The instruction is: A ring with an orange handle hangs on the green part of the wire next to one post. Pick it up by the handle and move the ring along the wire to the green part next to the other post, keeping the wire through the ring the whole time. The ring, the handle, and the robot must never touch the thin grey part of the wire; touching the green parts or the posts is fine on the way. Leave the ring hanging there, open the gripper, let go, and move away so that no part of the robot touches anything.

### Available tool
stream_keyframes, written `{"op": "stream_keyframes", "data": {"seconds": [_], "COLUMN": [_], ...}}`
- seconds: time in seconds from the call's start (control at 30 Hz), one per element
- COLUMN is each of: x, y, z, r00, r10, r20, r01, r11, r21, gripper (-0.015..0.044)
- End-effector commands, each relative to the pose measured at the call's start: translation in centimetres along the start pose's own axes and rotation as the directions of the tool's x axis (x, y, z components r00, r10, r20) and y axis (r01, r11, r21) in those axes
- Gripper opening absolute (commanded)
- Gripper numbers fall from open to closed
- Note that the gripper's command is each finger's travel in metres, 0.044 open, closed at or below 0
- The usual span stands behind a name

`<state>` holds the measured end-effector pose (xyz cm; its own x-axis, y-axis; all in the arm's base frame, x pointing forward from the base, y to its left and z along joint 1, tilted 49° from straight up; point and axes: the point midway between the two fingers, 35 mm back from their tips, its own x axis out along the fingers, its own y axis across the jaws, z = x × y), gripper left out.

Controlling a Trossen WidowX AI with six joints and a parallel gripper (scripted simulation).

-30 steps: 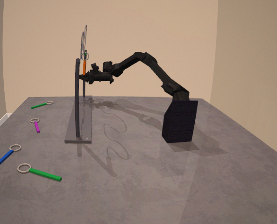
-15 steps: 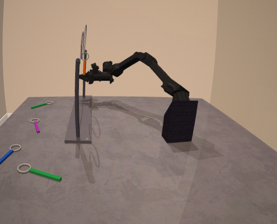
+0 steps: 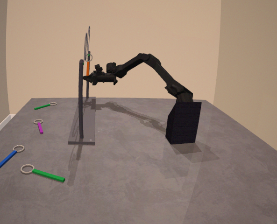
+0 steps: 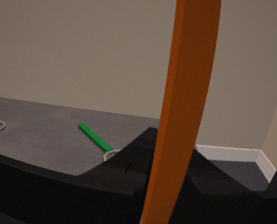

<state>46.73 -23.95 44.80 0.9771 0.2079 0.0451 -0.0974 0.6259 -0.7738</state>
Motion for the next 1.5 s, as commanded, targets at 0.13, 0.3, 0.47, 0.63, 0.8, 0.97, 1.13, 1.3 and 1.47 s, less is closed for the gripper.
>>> {"op": "stream_keyframes", "data": {"seconds": [0.13, 0.3, 0.47, 0.63, 0.8, 0.97, 1.13, 1.3, 1.47], "x": [0.0, 0.0, 0.0, 0.0, 0.0, 0.0, -0.2, -1.3, -2.3], "y": [0.0, 0.2, 0.2, 0.2, 0.2, 0.2, 0.2, 0.7, 1.2], "z": [0.3, 1.4, 1.4, 1.4, 1.4, 1.4, 1.4, 1.4, 1.6], "r00": [1.000, 1.000, 1.000, 1.000, 1.000, 1.000, 1.000, 0.995, 0.982], "r10": [0.000, -0.001, -0.001, -0.001, -0.001, -0.001, -0.001, -0.001, 0.000], "r20": [0.000, 0.000, 0.000, 0.000, 0.000, 0.000, -0.013, -0.104, -0.189], "r01": [0.000, 0.001, 0.001, 0.001, 0.001, 0.001, 0.001, 0.000, 0.000], "r11": [1.000, 1.000, 1.000, 1.000, 1.000, 1.000, 1.000, 1.000, 1.000], "r21": [-0.001, -0.003, -0.003, -0.003, -0.003, -0.003, -0.003, -0.002, -0.001], "gripper": [-0.0150, -0.0150, -0.0150, -0.0150, -0.0150, -0.0150, -0.0150, -0.0150, -0.0150]}}
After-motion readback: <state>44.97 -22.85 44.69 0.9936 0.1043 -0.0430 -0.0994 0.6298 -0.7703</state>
